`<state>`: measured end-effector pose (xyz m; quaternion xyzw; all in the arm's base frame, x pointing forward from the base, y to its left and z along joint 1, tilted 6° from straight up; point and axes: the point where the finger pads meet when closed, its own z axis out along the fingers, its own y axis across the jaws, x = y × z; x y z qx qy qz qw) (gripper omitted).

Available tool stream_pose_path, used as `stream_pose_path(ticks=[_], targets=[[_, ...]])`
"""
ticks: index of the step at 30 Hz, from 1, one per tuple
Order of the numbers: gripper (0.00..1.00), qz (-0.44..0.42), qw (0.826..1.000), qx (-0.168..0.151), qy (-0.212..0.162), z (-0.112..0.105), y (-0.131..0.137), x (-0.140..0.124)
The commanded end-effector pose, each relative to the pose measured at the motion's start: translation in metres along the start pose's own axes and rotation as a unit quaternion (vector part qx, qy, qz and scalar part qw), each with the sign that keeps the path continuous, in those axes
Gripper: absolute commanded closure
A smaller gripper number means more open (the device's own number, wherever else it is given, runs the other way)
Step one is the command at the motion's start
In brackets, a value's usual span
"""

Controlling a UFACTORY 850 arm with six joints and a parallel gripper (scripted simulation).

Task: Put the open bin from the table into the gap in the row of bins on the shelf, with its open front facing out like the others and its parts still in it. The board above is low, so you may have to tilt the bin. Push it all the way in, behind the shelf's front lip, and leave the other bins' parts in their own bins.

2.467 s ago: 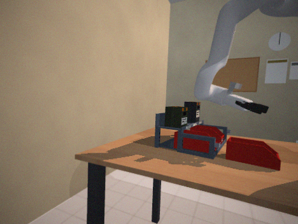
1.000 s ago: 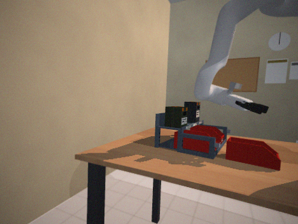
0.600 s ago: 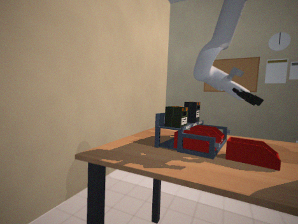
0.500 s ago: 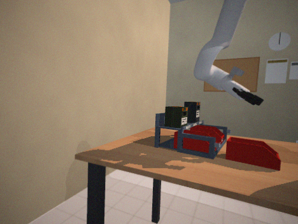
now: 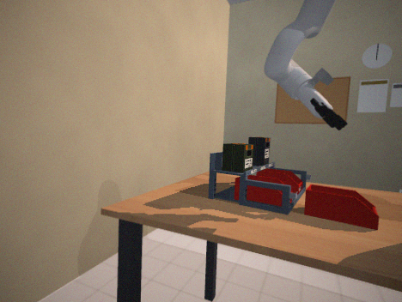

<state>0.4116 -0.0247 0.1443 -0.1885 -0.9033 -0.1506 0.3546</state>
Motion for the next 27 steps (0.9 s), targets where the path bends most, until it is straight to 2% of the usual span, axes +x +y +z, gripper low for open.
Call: stream_pose_path(ticks=[1, 4, 9, 21, 26, 27], targets=[[0.00, 0.000, 1.000, 0.001, -0.008, -0.002, 0.002, 0.000], [0.00, 0.000, 1.000, 0.001, -0.008, -0.002, 0.002, 0.000], [0.00, -0.019, 0.991, 0.009, -0.134, -0.041, 0.035, 0.011], [0.00, -0.019, 0.991, 0.009, -0.134, -0.041, 0.035, 0.011], [0.00, -0.037, 0.965, 0.017, -0.258, -0.034, 0.029, 0.009], [0.00, -0.037, 0.965, 0.017, -0.258, -0.034, 0.029, 0.009]])
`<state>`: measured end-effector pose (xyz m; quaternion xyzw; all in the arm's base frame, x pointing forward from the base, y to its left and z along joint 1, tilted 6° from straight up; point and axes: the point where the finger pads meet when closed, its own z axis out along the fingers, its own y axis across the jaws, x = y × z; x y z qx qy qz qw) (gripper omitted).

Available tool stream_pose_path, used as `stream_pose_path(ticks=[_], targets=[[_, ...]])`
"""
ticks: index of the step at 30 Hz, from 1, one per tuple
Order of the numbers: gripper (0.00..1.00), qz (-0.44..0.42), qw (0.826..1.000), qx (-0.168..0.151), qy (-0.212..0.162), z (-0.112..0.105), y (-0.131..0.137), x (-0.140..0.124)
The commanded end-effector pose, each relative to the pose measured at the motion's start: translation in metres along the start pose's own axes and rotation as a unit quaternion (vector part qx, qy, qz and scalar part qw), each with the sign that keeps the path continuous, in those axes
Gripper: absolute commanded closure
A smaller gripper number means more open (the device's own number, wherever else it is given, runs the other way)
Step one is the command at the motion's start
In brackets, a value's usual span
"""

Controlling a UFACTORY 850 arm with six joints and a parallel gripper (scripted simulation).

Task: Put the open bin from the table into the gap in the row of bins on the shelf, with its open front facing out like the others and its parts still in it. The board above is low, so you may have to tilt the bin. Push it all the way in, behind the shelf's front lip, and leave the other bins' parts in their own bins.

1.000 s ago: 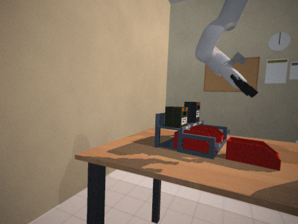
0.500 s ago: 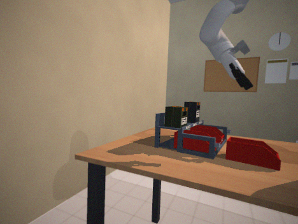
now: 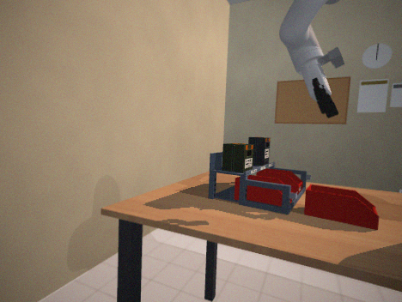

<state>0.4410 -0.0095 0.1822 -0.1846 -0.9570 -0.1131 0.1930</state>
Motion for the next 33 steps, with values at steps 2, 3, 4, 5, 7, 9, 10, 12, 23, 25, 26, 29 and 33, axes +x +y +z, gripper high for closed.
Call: stream_pose_path(ticks=[2, 3, 4, 5, 7, 9, 10, 12, 23, 25, 26, 29, 33], targets=[[0.00, -0.013, 0.996, 0.005, -0.088, 0.0037, -0.0030, 0.0003], [0.00, -0.013, 0.996, 0.005, -0.088, 0.0037, -0.0030, 0.0003], [0.00, -0.013, 0.996, 0.005, -0.088, 0.0037, -0.0030, 0.0003], [0.00, -0.013, 0.996, 0.005, -0.088, 0.0037, -0.0030, 0.0003], [0.00, -0.013, 0.996, 0.005, -0.088, 0.0037, -0.0030, 0.0003], [0.00, -0.013, 0.996, 0.005, -0.088, 0.0037, -0.0030, 0.0003], [0.00, -0.013, 0.996, 0.005, -0.088, 0.0037, -0.0030, 0.0003], [0.00, -0.016, 0.994, 0.007, -0.111, 0.0044, -0.0037, 0.0004], [0.00, -0.031, 0.977, 0.013, -0.212, 0.0078, -0.0061, 0.0007], [0.00, -0.031, 0.977, 0.013, -0.212, 0.0078, -0.0061, 0.0007], [0.00, -0.031, 0.977, 0.013, -0.212, 0.0078, -0.0061, 0.0007], [0.00, -0.034, 0.971, 0.015, -0.235, 0.0081, -0.0065, 0.0008], [0.00, -0.048, 0.941, 0.022, -0.333, 0.0099, -0.0077, 0.0009]])
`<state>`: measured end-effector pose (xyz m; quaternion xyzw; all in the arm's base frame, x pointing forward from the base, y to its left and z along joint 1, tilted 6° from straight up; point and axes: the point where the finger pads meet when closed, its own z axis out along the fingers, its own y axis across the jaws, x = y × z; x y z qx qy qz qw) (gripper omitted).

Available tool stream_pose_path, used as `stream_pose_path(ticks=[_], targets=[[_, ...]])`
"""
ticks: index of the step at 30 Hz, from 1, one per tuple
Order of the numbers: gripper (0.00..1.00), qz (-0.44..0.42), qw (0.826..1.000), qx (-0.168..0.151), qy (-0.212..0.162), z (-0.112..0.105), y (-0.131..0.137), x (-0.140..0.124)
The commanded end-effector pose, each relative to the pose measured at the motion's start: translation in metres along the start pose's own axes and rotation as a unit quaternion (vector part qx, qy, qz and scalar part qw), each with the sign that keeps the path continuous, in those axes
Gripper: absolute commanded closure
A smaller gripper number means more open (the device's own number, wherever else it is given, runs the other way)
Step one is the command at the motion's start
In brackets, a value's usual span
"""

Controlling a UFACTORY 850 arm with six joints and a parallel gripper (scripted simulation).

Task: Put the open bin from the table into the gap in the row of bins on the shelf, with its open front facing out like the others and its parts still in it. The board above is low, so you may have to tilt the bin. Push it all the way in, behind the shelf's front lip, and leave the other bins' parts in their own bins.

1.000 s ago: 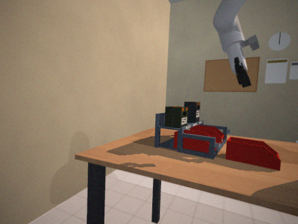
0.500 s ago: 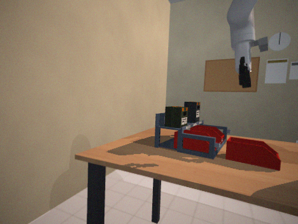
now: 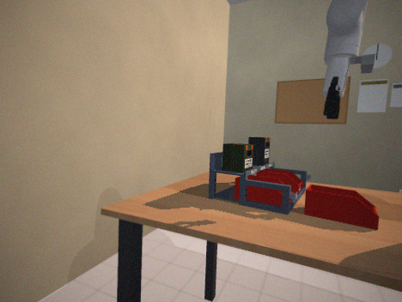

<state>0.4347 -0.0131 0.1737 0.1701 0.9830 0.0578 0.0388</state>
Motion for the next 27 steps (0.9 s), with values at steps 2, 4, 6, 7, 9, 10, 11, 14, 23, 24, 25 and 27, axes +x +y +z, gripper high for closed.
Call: stream_pose_path(ticks=[2, 4, 6, 7, 9, 10, 11, 14, 23, 24, 25, 27], targets=[[0.00, -0.015, 0.995, 0.006, -0.102, 0.0011, -0.0007, 0.0007], [0.00, -0.015, 0.995, 0.006, -0.102, 0.0011, -0.0007, 0.0007], [0.00, -0.015, 0.995, 0.006, -0.102, 0.0011, -0.0007, 0.0007], [0.00, -0.015, 0.995, 0.006, -0.102, 0.0011, -0.0007, 0.0007], [0.00, -0.015, 0.995, 0.006, -0.102, 0.0011, -0.0007, 0.0007], [0.00, -0.015, 0.995, 0.006, -0.102, 0.0011, -0.0007, 0.0007], [0.00, -0.015, 0.995, 0.006, -0.102, 0.0011, -0.0007, 0.0007], [0.00, -0.022, 0.988, 0.010, -0.150, 0.0013, -0.0010, 0.0010], [0.00, -0.033, 0.974, 0.015, -0.226, 0.0020, -0.0013, 0.0014], [0.00, -0.033, 0.974, 0.015, -0.226, 0.0020, -0.0013, 0.0014], [0.00, -0.033, 0.974, 0.015, -0.226, 0.0020, -0.0013, 0.0014], [0.00, -0.033, 0.974, 0.015, -0.226, 0.0020, -0.0013, 0.0014]])
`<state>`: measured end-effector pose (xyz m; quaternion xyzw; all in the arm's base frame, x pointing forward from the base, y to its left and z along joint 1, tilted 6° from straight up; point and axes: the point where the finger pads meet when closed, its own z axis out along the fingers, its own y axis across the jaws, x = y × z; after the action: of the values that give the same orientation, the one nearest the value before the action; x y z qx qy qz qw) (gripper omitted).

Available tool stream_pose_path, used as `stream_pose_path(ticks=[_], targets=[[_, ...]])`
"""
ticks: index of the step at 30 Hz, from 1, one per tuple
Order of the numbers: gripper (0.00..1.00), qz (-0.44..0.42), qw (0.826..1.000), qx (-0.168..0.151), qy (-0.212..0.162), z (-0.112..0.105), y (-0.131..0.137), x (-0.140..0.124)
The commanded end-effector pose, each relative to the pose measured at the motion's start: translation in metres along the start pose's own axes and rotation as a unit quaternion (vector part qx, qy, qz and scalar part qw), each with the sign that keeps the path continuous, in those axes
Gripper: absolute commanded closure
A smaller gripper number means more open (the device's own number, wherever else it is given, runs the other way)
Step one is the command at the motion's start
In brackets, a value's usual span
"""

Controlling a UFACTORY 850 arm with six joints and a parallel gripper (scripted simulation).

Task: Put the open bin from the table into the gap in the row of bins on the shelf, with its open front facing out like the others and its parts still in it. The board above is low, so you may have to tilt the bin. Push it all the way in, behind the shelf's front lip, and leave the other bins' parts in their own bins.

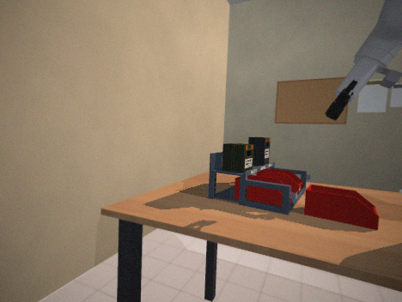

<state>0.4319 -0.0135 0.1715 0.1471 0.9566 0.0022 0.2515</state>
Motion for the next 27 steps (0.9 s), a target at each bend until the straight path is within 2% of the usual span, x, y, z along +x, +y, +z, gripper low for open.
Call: stream_pose_path(ticks=[1, 2, 7, 19, 24, 27], targets=[[0.00, 0.000, 1.000, -0.001, -0.008, 0.0007, 0.0003, -0.0011], [0.00, 0.000, 1.000, -0.001, -0.008, 0.0007, 0.0003, -0.0011], [0.00, -0.018, 0.991, 0.008, -0.132, 0.0011, -0.0001, -0.0005], [0.00, -0.018, 0.991, 0.008, -0.132, 0.0011, -0.0001, -0.0005], [0.00, -0.035, 0.966, 0.015, -0.255, 0.0014, -0.0003, -0.0002], [0.00, -0.035, 0.966, 0.015, -0.255, 0.0014, -0.0003, -0.0002]])
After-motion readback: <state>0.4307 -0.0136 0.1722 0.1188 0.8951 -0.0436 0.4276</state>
